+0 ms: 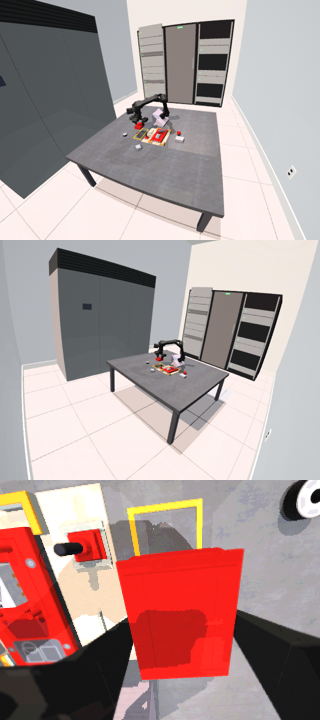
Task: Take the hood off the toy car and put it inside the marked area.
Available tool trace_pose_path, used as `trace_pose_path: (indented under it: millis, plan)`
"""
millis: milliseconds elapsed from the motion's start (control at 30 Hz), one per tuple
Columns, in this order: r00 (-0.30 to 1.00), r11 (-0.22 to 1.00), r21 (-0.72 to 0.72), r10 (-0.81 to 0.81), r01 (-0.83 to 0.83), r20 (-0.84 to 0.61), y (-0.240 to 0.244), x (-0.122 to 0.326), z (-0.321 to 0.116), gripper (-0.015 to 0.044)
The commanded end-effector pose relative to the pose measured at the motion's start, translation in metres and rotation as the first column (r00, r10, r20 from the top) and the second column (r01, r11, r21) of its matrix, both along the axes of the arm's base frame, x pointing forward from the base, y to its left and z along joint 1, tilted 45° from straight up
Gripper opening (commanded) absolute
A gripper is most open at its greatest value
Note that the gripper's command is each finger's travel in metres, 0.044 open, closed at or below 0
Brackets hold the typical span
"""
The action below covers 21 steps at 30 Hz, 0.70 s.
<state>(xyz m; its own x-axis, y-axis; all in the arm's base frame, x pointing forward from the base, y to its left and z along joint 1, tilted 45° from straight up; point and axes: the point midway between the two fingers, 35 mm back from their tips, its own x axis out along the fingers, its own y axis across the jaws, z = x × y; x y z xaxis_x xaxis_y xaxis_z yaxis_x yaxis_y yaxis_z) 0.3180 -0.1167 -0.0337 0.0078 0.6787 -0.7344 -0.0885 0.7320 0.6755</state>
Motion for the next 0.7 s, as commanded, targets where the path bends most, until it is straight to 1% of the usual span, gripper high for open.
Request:
trace_pose_path:
  millis: [0, 667]
  plan:
    - [1.0, 1.0, 0.009, -0.003, 0.003, -0.011, 0.005, -0.001, -0.005, 0.0]
    - [1.0, 1.0, 0.009, -0.003, 0.003, -0.01, 0.015, 0.0, -0.016, 0.0]
